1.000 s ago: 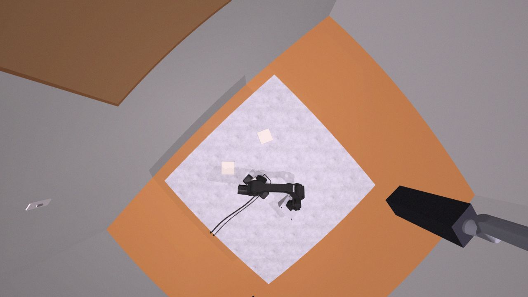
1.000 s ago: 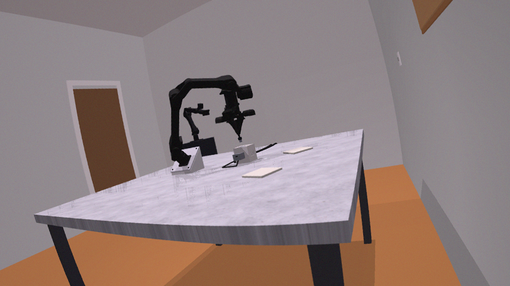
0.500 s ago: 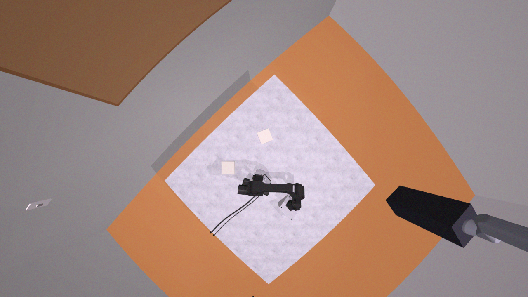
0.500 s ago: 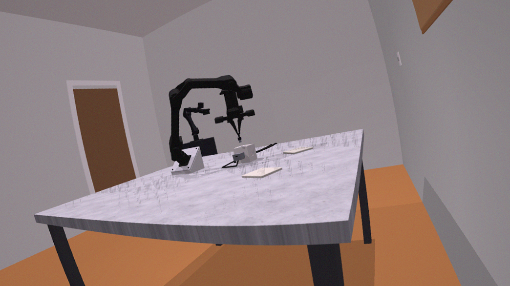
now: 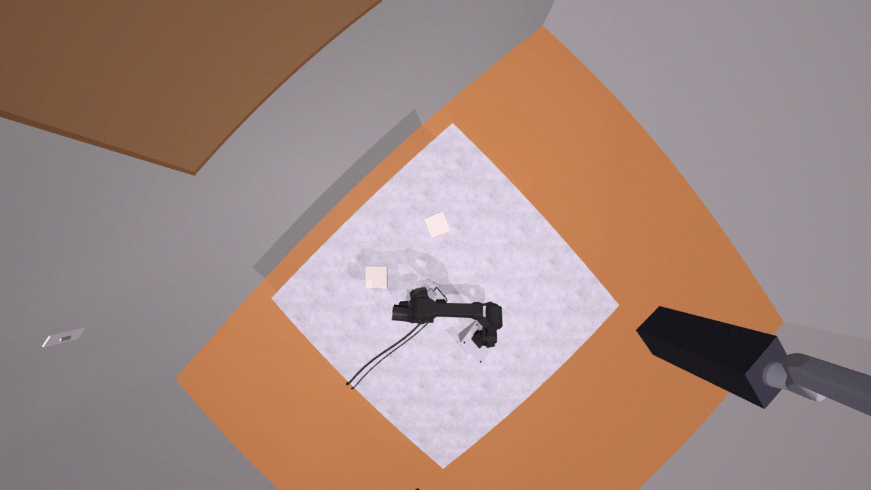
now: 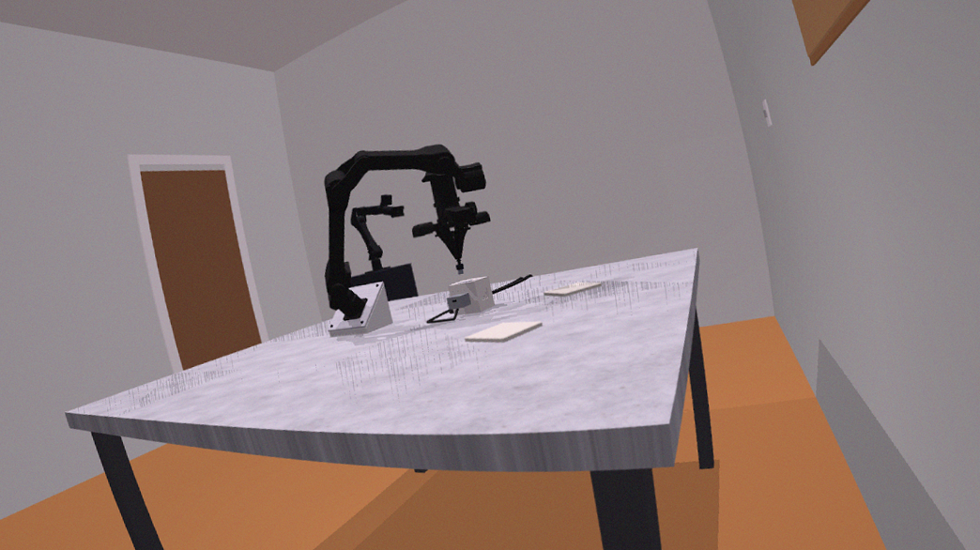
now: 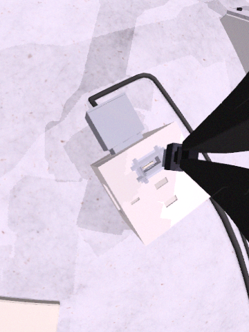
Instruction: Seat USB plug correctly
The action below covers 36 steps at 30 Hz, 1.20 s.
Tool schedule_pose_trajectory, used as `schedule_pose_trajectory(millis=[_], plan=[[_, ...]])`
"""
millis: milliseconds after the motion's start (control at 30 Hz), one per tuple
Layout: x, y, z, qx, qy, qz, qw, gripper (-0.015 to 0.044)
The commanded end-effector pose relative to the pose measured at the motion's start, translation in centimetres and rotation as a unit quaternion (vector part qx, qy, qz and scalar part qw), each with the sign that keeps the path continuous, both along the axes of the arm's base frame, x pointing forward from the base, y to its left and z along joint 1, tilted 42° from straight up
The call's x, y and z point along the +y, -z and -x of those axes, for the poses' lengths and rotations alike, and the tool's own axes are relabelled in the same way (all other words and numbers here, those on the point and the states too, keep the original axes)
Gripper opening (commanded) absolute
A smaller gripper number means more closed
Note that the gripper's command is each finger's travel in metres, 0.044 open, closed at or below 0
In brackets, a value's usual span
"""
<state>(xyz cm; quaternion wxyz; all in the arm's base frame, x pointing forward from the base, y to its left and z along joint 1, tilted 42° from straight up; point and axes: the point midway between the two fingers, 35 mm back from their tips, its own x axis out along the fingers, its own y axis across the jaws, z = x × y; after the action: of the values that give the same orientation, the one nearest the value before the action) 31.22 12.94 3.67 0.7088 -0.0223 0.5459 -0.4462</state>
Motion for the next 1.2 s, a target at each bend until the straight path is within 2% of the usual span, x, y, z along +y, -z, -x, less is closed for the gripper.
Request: schedule_pose_trajectory(millis=[0,567,1167], plan=[[0.00,0.03,0.00,0.034,-0.039,0.000,0.999,0.0000],[0.00,0.02,0.00,0.178,-0.205,0.001,0.962,0.0000],[0.00,0.02,0.00,0.321,-0.369,0.002,0.873,0.0000]])
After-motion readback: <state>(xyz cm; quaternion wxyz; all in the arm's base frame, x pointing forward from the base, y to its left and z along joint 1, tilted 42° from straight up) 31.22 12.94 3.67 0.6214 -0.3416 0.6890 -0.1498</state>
